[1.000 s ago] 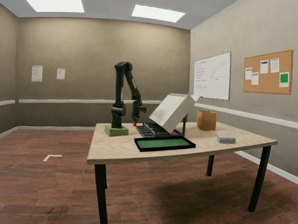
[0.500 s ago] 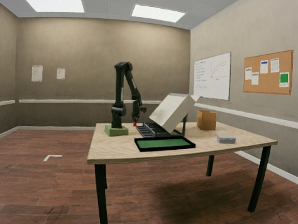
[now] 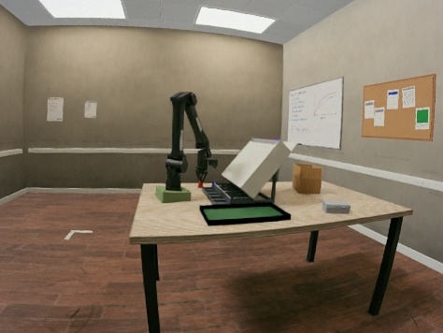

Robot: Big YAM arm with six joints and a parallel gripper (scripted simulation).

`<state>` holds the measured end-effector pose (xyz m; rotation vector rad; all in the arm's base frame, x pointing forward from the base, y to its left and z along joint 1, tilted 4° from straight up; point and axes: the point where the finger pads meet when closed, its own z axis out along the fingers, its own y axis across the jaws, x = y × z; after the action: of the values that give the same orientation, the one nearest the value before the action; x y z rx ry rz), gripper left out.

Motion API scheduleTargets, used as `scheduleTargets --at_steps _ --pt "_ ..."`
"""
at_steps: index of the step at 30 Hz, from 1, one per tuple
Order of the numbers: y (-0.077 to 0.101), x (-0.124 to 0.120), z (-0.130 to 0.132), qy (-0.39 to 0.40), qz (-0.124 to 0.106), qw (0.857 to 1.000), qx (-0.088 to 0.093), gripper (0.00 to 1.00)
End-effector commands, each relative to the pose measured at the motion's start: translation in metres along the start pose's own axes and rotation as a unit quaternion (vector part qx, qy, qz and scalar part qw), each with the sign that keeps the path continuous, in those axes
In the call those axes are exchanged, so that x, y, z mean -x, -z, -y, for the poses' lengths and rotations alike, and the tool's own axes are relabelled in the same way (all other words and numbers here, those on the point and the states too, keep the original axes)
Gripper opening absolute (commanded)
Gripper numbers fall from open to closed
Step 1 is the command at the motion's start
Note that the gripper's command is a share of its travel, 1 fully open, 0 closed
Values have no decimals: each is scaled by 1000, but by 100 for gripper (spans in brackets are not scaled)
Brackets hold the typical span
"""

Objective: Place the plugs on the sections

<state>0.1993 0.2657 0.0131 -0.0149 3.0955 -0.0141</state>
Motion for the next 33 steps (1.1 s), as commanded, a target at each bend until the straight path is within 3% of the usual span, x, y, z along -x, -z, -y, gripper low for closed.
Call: scheduleTargets --at_steps 1,14,33 --pt "0 2 -8 -1 5 1000 6 87" --pt "-23 3 -2 -1 5 1000 6 87" --pt "-28 4 -2 -1 4 1000 5 87"
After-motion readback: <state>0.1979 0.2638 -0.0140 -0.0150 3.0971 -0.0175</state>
